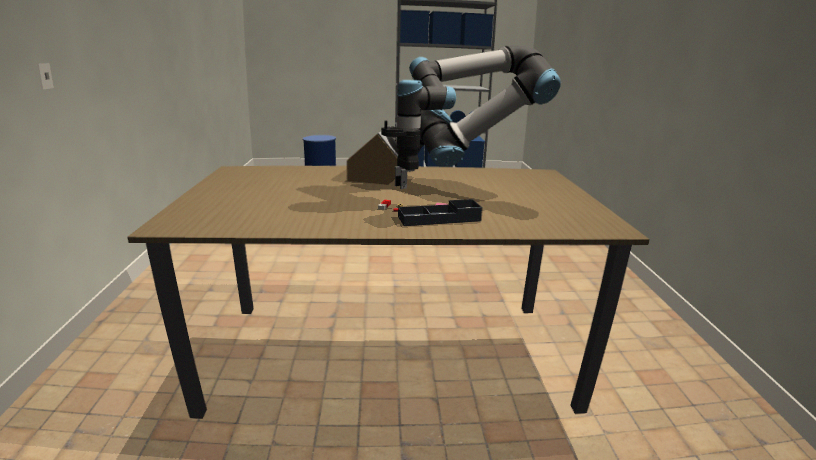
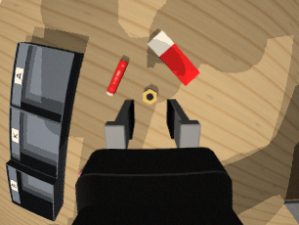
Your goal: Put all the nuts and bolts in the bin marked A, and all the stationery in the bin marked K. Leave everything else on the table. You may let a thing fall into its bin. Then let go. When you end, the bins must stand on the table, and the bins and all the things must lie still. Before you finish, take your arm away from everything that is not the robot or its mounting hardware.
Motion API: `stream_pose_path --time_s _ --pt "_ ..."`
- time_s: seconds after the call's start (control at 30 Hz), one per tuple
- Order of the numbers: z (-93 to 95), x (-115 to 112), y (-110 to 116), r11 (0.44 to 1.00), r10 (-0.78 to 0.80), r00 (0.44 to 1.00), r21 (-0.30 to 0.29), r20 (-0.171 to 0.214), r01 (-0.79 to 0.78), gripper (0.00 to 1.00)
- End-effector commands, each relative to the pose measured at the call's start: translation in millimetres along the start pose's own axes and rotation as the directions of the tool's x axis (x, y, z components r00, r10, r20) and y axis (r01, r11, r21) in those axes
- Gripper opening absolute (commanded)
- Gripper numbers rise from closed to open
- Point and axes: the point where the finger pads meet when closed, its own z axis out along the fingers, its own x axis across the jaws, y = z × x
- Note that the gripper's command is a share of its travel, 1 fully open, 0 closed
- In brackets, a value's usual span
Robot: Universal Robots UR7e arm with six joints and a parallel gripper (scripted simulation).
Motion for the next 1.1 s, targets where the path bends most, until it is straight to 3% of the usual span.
stream_pose_path --time_s 0.0,0.7,1.07 --pt "-0.3 0 0 1.000 0.000 1.000 0.001 0.000 0.000 0.64" --pt "3.6 0 -1 1.000 0.000 1.000 0.001 0.000 0.000 0.64" --pt "47.6 0 -1 1.000 0.000 1.000 0.001 0.000 0.000 0.64"
